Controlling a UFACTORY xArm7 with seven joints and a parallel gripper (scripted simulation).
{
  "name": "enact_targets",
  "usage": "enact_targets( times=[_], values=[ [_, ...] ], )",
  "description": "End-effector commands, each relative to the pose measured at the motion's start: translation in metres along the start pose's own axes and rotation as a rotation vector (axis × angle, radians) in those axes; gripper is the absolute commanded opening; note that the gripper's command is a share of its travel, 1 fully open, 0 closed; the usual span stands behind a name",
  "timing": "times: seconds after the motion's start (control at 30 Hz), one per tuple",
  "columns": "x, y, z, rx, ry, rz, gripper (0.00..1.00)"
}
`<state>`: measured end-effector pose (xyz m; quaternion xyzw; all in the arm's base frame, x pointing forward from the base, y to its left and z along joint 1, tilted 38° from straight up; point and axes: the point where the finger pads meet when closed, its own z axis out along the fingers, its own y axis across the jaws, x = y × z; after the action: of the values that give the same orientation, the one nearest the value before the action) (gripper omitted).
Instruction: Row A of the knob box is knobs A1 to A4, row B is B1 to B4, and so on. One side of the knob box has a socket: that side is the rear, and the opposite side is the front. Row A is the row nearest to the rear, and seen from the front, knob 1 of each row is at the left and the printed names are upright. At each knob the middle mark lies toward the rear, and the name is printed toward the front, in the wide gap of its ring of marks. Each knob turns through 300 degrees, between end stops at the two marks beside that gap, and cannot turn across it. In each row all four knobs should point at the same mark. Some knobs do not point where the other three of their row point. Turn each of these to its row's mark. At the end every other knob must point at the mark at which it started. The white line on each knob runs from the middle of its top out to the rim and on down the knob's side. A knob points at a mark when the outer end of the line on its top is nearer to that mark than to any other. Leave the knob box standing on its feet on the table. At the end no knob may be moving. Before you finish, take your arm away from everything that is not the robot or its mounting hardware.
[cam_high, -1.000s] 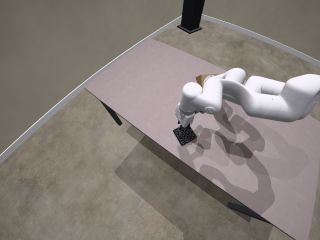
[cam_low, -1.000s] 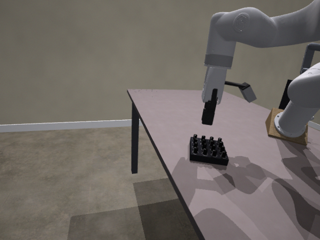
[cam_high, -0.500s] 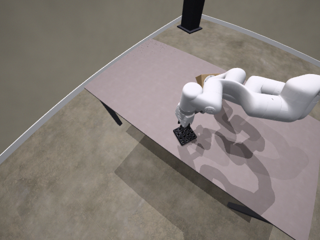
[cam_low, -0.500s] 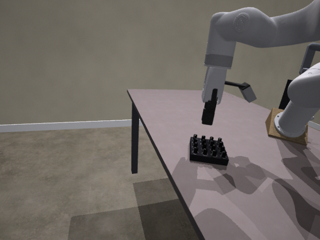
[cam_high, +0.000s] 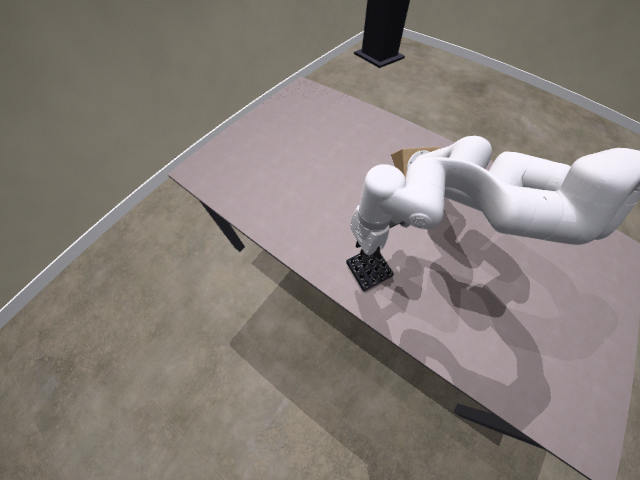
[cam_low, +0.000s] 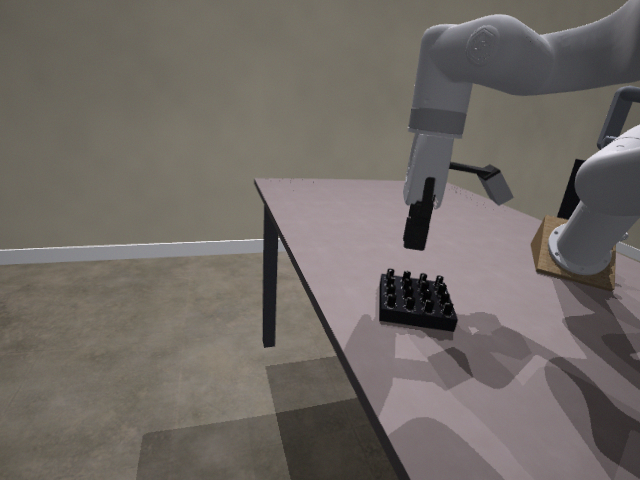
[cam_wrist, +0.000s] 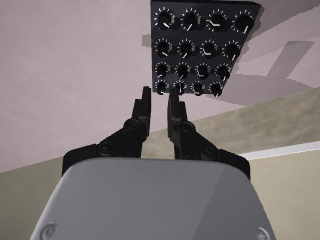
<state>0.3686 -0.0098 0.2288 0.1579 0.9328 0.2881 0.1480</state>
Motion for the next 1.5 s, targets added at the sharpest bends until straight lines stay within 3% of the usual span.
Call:
enact_targets(
  times=[0.0, 1.47],
  values=[
    [-0.001, 0.000, -0.001, 0.000, -0.003, 0.001, 0.19],
    [-0.001, 0.001, 0.037, 0.000, -0.003, 0.014, 0.19]
  ],
)
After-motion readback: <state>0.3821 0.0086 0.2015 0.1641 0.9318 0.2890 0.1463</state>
